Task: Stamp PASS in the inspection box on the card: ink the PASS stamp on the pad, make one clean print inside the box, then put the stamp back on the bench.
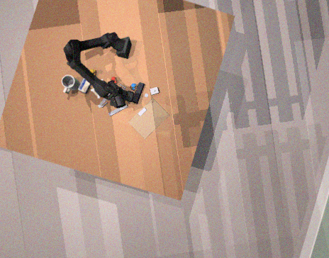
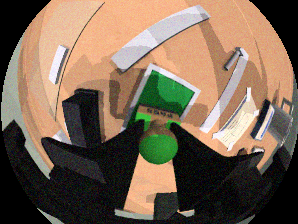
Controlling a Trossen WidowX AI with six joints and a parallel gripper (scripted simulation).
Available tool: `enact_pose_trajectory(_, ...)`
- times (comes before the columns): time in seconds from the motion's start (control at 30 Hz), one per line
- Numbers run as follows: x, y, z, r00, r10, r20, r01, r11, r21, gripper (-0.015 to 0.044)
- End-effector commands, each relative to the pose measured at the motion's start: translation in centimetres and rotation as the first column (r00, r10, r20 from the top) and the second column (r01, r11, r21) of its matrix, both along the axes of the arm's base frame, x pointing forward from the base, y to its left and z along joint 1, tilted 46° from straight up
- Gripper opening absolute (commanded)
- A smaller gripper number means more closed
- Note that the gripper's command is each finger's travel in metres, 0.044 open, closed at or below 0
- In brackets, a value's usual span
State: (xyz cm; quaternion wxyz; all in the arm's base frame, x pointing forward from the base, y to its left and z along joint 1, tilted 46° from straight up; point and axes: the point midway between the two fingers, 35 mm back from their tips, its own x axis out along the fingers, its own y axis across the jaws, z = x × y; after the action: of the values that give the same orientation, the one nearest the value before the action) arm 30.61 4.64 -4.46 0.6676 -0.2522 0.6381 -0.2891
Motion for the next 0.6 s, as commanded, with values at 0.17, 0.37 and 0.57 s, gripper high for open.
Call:
enact_pose_trajectory(0.17, 0.05, -0.19, -0.14, 1.000, 0.004, 0.001, -0.004, 1.000, -0.005, 0.0000)
enact_pose_trajectory(0.37, 0.05, -0.28, -0.22, 1.000, 0.004, 0.001, -0.004, 1.000, -0.005, 0.0000)
enact_pose_trajectory(0.57, 0.05, -0.34, -0.28, 1.000, 0.004, 0.001, -0.004, 1.000, -0.005, 0.0000)
